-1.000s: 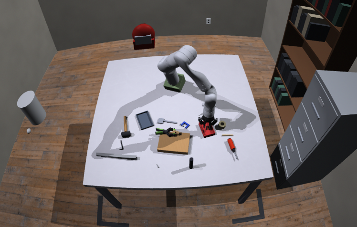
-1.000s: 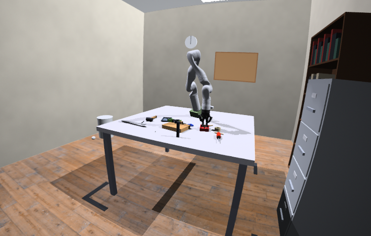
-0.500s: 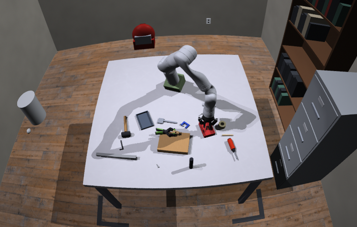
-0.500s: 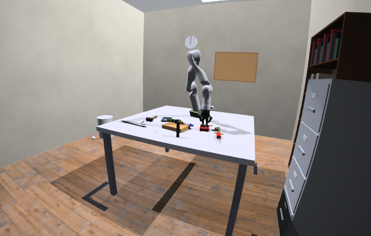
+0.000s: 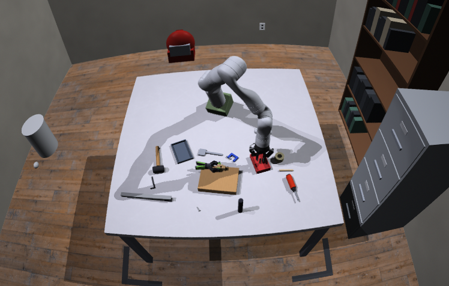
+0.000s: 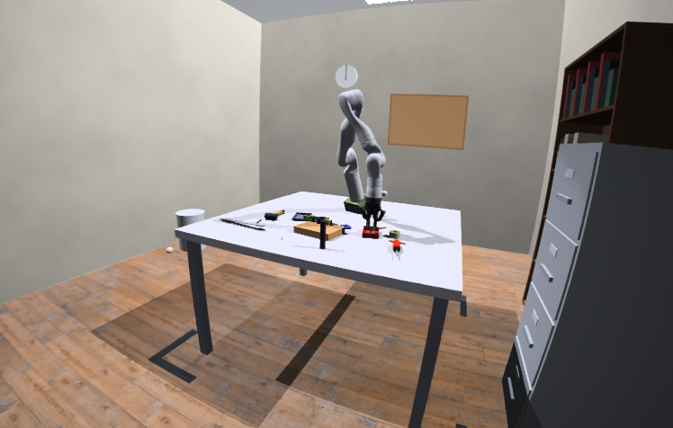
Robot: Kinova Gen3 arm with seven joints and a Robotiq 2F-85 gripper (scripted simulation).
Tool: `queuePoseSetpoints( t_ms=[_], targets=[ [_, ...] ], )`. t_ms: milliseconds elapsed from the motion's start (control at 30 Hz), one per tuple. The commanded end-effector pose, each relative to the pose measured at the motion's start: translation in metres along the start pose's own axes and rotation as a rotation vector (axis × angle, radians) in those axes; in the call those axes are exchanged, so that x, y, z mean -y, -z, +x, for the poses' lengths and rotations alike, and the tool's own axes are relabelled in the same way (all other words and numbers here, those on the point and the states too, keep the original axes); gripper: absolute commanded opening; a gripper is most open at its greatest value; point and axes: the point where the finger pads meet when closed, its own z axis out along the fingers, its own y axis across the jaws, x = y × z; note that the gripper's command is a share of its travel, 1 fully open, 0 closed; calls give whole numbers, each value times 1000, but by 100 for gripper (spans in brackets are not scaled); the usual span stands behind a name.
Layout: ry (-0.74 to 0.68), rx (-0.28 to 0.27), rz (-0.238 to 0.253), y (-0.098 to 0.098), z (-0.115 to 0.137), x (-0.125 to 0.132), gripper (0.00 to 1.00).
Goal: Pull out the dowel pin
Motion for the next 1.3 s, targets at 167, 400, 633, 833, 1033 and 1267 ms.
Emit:
queuePoseSetpoints(
  t_ms=[167, 400, 633, 833, 1033, 1267],
  targets=[
    [0, 0, -1, 15, 0, 0, 34],
    [0, 0, -1, 29, 0, 0, 34],
    [0, 1, -1, 52, 0, 0, 34],
    [0, 0, -1, 69, 0, 0, 34],
    [0, 0, -1, 85, 0, 0, 34],
    [0, 1, -1, 102, 0, 0, 34]
  ],
)
